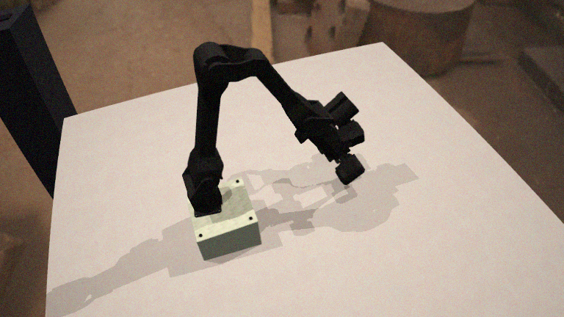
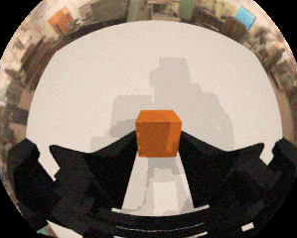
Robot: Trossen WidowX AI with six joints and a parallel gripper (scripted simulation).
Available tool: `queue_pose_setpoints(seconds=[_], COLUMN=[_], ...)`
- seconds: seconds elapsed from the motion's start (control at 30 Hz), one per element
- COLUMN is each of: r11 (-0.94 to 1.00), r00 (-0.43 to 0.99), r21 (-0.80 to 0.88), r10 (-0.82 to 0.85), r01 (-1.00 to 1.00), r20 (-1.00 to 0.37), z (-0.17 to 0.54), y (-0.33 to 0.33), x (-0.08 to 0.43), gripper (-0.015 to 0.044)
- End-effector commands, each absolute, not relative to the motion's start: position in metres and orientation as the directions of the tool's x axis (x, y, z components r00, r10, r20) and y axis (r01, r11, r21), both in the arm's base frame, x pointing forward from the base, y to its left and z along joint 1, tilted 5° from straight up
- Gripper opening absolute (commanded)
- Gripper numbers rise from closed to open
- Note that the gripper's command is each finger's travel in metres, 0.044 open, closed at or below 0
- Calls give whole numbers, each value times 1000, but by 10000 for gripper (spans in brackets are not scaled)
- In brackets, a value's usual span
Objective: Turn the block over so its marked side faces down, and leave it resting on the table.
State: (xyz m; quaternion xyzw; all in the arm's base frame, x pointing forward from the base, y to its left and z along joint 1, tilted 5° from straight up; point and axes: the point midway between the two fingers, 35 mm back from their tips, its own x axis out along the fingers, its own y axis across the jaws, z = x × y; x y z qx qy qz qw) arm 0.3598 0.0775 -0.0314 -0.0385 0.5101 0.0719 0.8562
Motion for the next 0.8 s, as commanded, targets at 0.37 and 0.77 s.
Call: queue_pose_setpoints(seconds=[0.37, 0.77], r11=[988, 988], r00=[635, 756], r21=[4, 5], r10=[104, 123], r01=[-157, -156], r20=[-765, -644], z=[-62, -66], y=[78, 77], x=[363, 357], gripper=[0, 0])
